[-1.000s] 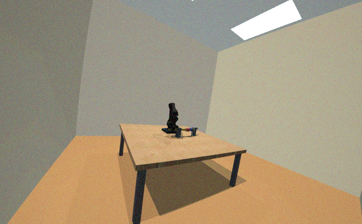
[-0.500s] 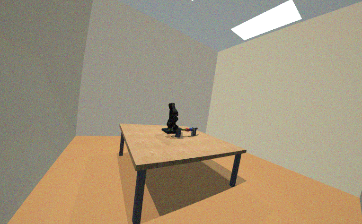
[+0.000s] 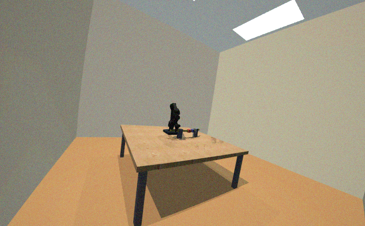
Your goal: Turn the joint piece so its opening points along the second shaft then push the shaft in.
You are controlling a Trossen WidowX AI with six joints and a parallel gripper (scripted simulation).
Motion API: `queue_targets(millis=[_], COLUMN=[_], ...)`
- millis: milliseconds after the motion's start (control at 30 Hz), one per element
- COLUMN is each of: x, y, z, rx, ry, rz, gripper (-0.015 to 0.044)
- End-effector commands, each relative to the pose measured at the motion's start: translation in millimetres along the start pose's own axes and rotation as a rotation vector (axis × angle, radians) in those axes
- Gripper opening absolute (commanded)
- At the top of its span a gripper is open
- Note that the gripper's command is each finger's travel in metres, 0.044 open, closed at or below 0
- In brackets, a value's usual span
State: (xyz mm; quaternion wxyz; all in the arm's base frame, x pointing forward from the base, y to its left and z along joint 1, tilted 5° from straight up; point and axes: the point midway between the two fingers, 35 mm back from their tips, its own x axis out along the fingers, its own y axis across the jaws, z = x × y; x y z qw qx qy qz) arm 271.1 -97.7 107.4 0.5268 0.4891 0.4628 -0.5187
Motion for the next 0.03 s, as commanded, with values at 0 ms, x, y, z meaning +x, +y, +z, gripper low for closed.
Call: queue_targets(millis=[0], x=[-12.3], y=[-1.7], z=[-0.9], rx=[0.001], ry=[0.004], rz=[-0.005], gripper=[0.0440])
